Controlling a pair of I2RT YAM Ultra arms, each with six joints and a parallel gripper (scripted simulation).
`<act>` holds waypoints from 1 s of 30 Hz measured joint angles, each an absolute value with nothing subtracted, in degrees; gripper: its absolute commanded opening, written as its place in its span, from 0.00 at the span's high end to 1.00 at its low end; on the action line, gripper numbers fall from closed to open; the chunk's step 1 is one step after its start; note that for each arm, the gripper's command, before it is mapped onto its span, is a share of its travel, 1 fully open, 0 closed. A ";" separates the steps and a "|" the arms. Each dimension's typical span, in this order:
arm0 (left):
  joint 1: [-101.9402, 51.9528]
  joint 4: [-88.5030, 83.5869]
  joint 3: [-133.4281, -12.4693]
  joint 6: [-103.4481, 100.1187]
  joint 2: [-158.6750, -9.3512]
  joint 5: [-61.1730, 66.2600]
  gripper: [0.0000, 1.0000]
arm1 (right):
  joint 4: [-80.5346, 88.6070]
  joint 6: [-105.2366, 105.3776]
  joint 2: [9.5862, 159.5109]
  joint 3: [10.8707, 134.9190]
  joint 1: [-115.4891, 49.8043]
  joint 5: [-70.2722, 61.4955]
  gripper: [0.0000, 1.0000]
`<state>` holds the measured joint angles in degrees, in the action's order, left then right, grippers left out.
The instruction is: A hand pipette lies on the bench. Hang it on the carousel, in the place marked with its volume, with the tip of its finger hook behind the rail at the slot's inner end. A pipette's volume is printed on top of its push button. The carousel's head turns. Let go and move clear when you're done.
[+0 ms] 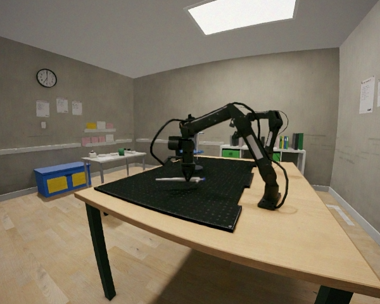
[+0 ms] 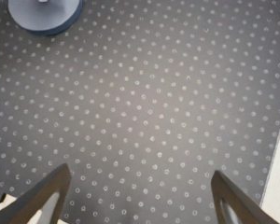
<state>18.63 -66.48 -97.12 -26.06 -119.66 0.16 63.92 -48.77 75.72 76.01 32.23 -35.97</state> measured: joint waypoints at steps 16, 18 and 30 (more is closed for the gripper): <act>18.63 -72.42 -102.56 -26.06 -119.20 0.16 0.88 | 63.92 -48.77 75.72 76.01 32.23 -35.97 0.00; 18.63 -73.30 -103.42 -26.06 -119.04 0.16 0.88 | 63.92 -48.77 75.72 76.01 32.23 -35.97 0.00; 18.63 -75.37 -102.30 -21.82 -117.40 0.16 0.88 | 63.92 -48.77 75.72 76.01 32.23 -35.97 0.00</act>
<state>18.63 -75.37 -102.30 -21.82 -117.40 0.16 63.92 -48.77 75.72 76.01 32.23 -35.97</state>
